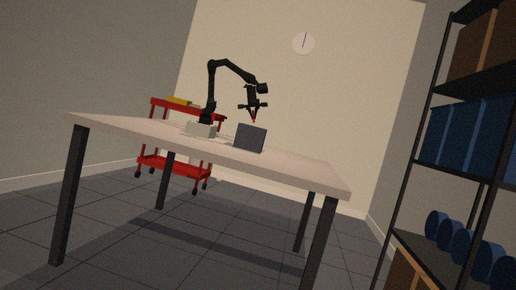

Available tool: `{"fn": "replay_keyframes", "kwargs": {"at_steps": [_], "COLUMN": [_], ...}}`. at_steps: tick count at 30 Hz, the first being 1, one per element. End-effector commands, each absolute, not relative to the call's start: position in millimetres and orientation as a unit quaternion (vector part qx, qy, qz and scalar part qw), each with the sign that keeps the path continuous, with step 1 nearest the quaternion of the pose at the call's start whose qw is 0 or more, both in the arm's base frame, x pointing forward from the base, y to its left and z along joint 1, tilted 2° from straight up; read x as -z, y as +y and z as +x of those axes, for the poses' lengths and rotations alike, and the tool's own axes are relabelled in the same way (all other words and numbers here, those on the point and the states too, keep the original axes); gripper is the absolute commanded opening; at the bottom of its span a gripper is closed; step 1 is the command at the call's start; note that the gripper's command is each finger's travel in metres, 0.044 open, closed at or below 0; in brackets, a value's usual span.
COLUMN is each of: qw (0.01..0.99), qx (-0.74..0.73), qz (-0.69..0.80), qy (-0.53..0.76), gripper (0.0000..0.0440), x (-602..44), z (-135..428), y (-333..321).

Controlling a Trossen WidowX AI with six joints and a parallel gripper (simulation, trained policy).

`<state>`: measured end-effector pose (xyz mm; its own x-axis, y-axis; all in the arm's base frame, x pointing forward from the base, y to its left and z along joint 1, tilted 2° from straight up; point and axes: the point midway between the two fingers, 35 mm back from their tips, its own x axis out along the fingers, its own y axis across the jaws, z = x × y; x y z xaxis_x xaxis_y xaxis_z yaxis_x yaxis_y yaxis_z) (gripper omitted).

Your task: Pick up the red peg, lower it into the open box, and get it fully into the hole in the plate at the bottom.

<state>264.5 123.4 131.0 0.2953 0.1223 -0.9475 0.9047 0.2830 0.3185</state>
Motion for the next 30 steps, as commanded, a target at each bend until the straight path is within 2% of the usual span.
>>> {"fn": "replay_keyframes", "kwargs": {"at_steps": [1,30], "qw": [0.632,0.627], "qx": [0.316,0.392], "qz": [0.508,0.471], "qy": [0.492,0.480], "gripper": [0.0000,0.0000], "x": [-142,-139], "z": [272,297], "y": [111,15]}}
